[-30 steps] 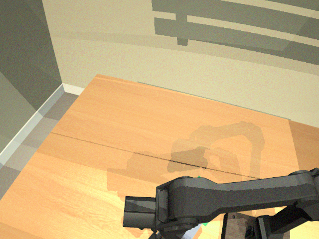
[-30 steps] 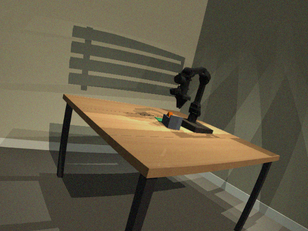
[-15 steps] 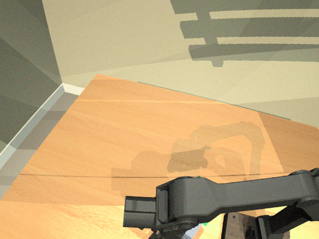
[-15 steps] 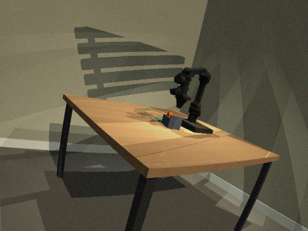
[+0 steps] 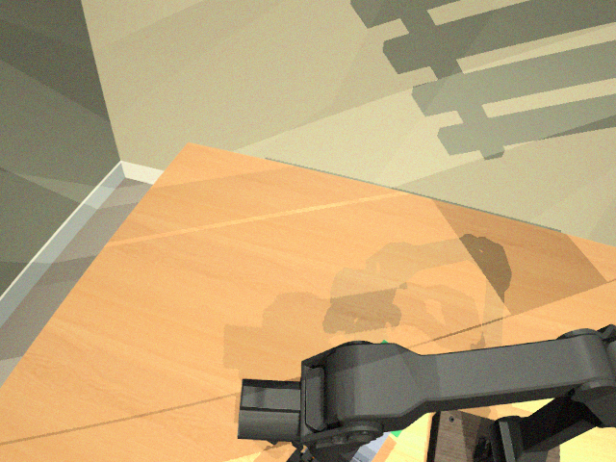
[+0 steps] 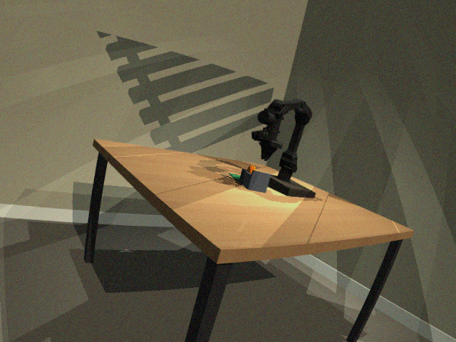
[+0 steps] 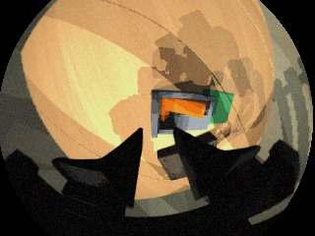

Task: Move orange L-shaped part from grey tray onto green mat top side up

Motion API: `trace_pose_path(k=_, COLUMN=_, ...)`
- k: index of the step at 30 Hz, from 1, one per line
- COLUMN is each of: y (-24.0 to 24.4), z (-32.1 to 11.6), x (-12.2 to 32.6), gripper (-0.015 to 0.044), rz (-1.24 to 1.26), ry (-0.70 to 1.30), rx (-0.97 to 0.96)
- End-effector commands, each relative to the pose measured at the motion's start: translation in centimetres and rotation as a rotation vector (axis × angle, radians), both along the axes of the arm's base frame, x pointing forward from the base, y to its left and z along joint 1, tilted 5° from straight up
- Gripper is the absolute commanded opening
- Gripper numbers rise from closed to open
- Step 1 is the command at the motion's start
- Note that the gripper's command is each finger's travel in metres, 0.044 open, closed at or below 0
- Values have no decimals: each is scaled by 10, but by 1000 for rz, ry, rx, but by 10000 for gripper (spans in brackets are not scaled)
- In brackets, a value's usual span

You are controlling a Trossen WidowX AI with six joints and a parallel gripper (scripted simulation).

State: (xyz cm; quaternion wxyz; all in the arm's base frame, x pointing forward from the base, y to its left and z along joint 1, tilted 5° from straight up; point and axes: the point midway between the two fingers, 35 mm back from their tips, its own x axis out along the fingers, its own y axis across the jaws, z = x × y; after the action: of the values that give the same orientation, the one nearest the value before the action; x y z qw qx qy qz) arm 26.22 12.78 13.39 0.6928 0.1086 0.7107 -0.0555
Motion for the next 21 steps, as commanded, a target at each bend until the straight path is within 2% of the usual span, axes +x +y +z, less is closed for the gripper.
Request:
trace_pose_path(k=1, y=0, z=0, x=0, gripper=180, rz=-2, ry=-2, rx=1)
trace_pose_path(k=3, y=0, z=0, x=0, gripper=180, rz=-2, ry=-2, rx=1)
trace_pose_path(k=7, y=-7, z=0, x=1, gripper=280, rz=130, ry=-11, rx=1)
trace_pose_path(k=21, y=-67, z=-4, x=-6, gripper=280, rz=1278, ry=-75, rx=17)
